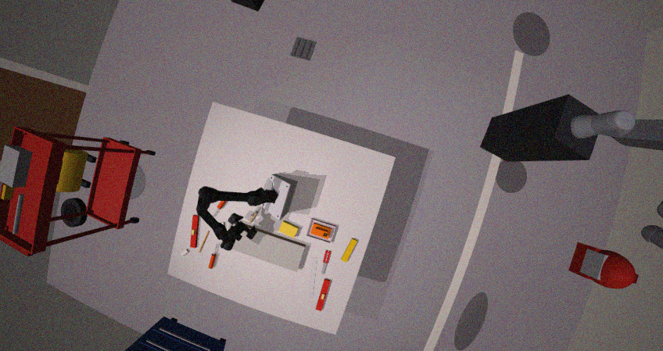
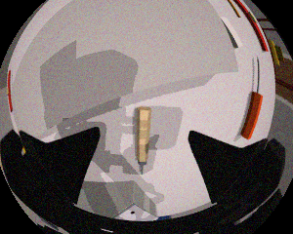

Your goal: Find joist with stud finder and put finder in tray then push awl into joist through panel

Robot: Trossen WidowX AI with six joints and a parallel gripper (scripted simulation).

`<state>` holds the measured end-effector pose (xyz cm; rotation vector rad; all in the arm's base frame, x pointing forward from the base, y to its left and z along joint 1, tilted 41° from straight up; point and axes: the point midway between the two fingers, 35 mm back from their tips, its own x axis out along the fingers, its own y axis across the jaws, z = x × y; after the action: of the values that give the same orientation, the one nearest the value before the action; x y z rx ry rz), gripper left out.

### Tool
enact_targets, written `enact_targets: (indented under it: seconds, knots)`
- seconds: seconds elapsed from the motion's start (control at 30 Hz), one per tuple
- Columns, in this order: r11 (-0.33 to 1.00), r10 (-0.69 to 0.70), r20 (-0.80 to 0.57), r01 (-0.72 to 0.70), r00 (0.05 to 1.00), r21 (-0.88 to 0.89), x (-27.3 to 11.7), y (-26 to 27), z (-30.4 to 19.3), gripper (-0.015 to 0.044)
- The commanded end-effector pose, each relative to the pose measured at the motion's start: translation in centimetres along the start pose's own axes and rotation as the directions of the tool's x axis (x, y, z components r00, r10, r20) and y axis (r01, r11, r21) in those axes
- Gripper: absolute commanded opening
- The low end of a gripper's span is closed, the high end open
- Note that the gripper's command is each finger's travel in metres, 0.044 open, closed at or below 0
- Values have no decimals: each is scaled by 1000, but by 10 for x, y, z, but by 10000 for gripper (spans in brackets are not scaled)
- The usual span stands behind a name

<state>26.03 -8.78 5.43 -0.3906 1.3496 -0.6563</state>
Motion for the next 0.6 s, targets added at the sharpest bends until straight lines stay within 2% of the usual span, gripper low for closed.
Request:
enact_targets:
  seconds: [0.0, 0.57]
  knots:
    - [1000, -4, -11, 4, 1000, -11, 10, 1, -2, 440]
    - [1000, -7, -10, 7, 1000, -12, 37, 0, -1, 440]
